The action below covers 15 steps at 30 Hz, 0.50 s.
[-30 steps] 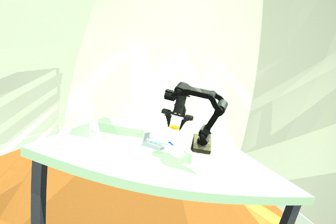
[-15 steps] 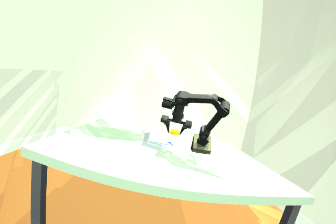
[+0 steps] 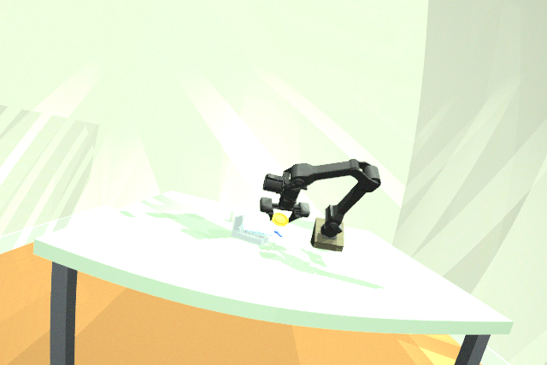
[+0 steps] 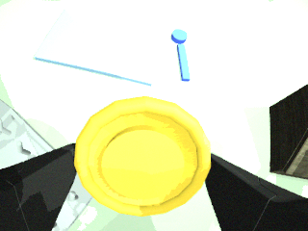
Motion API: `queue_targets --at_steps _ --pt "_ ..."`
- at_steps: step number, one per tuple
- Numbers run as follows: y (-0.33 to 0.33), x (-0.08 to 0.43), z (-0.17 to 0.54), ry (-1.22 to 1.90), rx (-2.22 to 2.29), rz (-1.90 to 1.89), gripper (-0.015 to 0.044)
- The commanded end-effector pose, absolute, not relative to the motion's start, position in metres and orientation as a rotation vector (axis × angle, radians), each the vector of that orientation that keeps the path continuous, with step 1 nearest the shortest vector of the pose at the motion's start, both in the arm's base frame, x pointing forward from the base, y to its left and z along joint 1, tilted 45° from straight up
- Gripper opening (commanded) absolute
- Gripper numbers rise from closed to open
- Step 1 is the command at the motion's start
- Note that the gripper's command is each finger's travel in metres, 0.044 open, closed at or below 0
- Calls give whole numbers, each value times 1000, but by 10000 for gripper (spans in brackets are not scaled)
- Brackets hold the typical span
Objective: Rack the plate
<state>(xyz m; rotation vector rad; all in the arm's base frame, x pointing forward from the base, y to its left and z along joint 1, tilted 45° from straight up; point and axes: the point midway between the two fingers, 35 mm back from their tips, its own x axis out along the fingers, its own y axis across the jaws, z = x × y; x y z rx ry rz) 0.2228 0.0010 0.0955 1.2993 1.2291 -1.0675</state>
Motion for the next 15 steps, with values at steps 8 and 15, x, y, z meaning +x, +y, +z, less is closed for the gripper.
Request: queue_targets --at_steps 8,15 --pt "4 234 83 1033 1073 -957 0" --pt "8 242 81 902 967 -884 0"
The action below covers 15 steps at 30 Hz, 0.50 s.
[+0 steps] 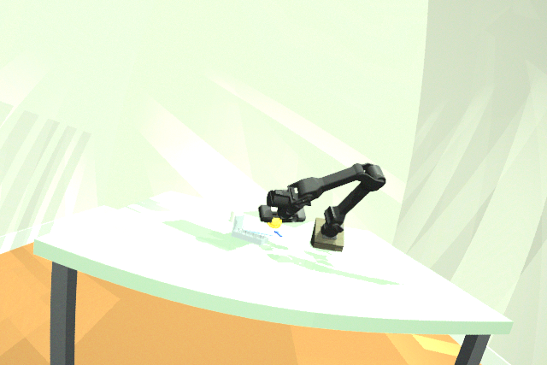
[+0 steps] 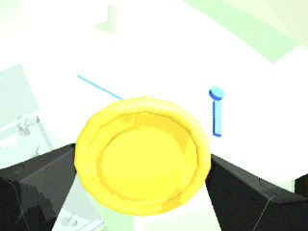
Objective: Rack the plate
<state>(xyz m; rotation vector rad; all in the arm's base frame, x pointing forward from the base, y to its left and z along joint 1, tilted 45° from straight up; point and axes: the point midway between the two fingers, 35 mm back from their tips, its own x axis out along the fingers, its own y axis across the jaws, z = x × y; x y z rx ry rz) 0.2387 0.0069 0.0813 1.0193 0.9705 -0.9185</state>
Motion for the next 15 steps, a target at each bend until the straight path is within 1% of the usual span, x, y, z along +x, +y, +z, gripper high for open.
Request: queue_targets --at_steps 1,15 --pt "9 243 81 883 954 -874 0" --pt "22 253 89 608 819 -728 0"
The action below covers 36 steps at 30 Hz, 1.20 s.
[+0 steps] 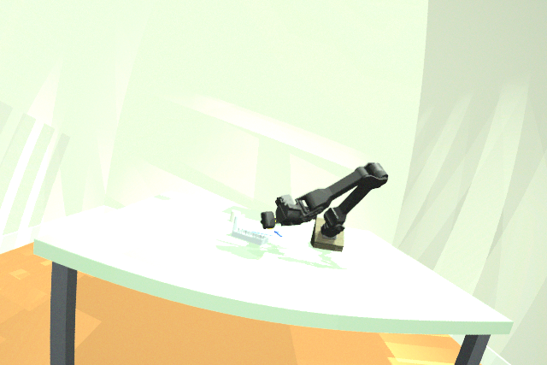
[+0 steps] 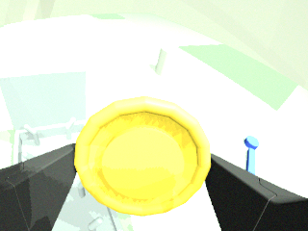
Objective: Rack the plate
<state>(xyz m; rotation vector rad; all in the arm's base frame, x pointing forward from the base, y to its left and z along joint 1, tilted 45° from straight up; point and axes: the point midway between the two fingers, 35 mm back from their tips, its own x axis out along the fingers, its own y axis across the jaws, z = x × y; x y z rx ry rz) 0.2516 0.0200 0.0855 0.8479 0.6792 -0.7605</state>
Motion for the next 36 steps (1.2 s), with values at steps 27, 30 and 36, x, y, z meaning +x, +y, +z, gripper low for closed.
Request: queue_targets --at_steps 27,30,36 --pt "47 233 121 107 788 -501 0" --pt "47 233 121 104 789 -500 0" --pt "47 233 121 104 789 -500 0"
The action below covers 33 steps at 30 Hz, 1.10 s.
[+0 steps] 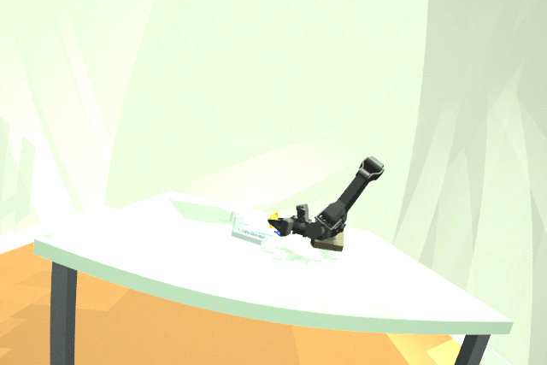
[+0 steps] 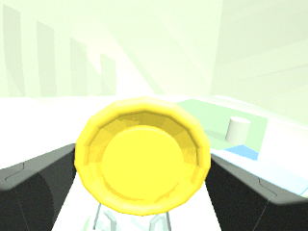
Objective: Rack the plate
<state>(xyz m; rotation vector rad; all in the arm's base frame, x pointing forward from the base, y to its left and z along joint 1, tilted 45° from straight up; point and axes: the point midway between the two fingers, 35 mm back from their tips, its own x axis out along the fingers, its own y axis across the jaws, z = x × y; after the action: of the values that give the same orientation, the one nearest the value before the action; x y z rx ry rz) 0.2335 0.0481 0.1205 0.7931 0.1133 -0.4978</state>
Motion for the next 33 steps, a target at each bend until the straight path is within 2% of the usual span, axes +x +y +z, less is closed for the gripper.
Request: queue_targets --at_steps 1,33 --pt "47 233 121 104 789 -500 0" --pt "57 268 91 107 796 -499 0"
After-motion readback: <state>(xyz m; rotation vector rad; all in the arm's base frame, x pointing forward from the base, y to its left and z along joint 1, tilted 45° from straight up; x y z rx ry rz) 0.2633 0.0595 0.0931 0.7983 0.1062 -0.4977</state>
